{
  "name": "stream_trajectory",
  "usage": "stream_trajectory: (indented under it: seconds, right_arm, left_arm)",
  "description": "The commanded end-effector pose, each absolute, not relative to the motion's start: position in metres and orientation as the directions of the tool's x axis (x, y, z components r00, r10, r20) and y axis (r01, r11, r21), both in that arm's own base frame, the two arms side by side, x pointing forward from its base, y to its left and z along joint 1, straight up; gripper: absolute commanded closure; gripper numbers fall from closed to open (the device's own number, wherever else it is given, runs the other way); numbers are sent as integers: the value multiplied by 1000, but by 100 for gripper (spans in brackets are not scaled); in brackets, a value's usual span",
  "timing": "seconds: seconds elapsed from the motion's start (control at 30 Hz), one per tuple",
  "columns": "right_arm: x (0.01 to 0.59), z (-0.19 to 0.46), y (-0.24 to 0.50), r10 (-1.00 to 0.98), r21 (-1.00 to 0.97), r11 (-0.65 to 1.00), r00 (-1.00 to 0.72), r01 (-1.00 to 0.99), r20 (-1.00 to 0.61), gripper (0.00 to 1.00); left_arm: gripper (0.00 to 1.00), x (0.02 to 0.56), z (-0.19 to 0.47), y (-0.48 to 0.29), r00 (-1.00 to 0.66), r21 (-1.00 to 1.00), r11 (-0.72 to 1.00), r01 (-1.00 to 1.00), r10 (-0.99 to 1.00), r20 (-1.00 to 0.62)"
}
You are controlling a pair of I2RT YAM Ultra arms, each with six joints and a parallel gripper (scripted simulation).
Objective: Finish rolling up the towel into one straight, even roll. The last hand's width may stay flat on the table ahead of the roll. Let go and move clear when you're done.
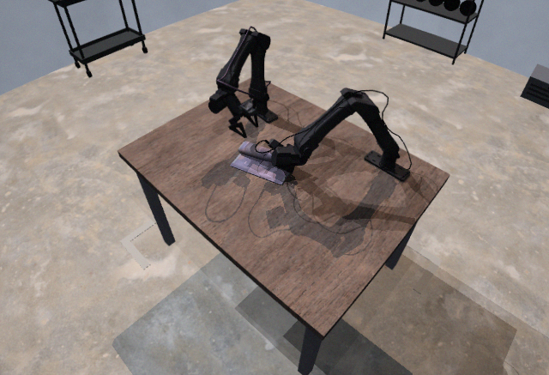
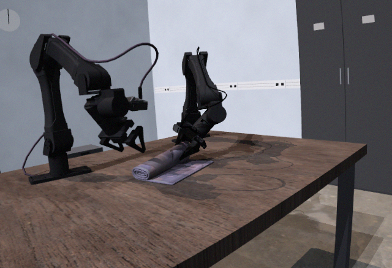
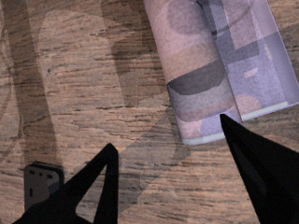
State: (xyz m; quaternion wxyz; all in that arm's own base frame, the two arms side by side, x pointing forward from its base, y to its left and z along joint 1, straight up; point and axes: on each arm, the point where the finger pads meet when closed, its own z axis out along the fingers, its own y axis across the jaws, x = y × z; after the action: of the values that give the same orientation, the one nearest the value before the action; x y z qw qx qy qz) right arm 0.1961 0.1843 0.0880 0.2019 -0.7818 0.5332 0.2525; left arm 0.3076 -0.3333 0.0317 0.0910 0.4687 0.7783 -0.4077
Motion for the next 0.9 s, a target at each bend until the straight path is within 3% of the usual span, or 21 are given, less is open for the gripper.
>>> stream_trajectory:
  seconds: [0.0, 0.17, 0.87]
  right_arm:
    - [215, 92, 200, -679, -252, -305, 395, -918, -619, 4]
    - [211, 93, 202, -659, -339, -295, 447, -893, -605, 3]
    - [217, 80, 198, -651, -342, -310, 460, -887, -604, 2]
  left_arm:
    - [66, 296, 43, -333, -580, -645, 188, 741, 664, -472]
    - [66, 296, 43, -333, -610, -694, 179, 697, 657, -443]
    - [66, 296, 31, -333, -617, -707, 176, 685, 655, -435]
